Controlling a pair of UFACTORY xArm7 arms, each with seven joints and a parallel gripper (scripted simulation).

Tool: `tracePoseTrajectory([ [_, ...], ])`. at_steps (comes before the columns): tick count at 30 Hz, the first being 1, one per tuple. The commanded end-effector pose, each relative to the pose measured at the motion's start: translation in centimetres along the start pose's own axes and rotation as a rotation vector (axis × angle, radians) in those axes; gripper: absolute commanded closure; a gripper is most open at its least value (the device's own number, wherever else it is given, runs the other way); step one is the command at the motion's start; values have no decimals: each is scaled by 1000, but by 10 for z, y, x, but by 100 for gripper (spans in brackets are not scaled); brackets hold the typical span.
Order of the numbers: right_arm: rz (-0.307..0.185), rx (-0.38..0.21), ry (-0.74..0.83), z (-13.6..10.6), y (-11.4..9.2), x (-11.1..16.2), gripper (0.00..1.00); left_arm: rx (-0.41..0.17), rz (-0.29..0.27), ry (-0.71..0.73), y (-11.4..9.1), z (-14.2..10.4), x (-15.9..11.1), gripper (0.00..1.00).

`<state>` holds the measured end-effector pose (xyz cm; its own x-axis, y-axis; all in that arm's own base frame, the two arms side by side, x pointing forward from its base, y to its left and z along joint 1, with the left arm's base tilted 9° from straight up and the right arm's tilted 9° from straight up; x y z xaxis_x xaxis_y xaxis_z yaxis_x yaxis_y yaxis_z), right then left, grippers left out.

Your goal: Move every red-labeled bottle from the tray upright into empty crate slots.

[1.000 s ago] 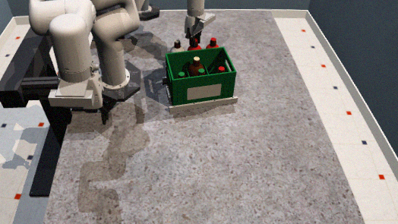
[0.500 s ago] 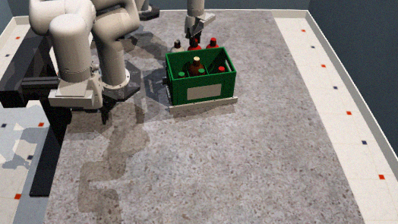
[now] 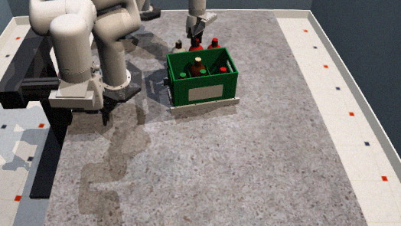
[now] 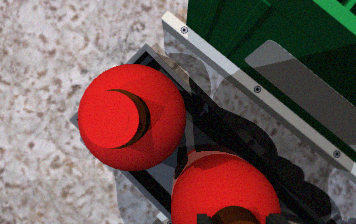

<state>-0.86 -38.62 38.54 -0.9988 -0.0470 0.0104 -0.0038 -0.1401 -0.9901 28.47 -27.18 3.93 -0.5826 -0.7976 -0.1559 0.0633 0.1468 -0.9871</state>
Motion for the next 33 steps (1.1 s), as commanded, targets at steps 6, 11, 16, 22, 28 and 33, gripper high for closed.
tracePoseTrajectory([
  [6,0,4,0,1,-1,0,0,4,-1,1,-6,1,1,100],
  [11,0,4,0,1,-1,0,0,4,-1,1,-12,1,1,100],
  [16,0,4,0,1,-1,0,0,4,-1,1,-18,1,0,100],
  [22,0,4,0,1,-1,0,0,4,-1,1,-23,1,0,100],
  [28,0,4,0,1,-1,0,0,4,-1,1,-29,1,0,100],
  [33,0,4,0,1,-1,0,0,4,-1,1,-33,0,0,100],
])
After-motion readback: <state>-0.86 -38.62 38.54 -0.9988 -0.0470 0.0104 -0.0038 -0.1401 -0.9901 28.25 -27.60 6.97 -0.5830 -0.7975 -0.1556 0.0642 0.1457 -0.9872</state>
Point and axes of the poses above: on each arm, the point where the finger pads meet when closed, its own y axis out along the fingers, its own x axis across the jaws, z = x × y, the point moved 8 cm from there along -y, back along the fingers, and after that the axes turned 4 degrees about -y, right-handed, at the moved point
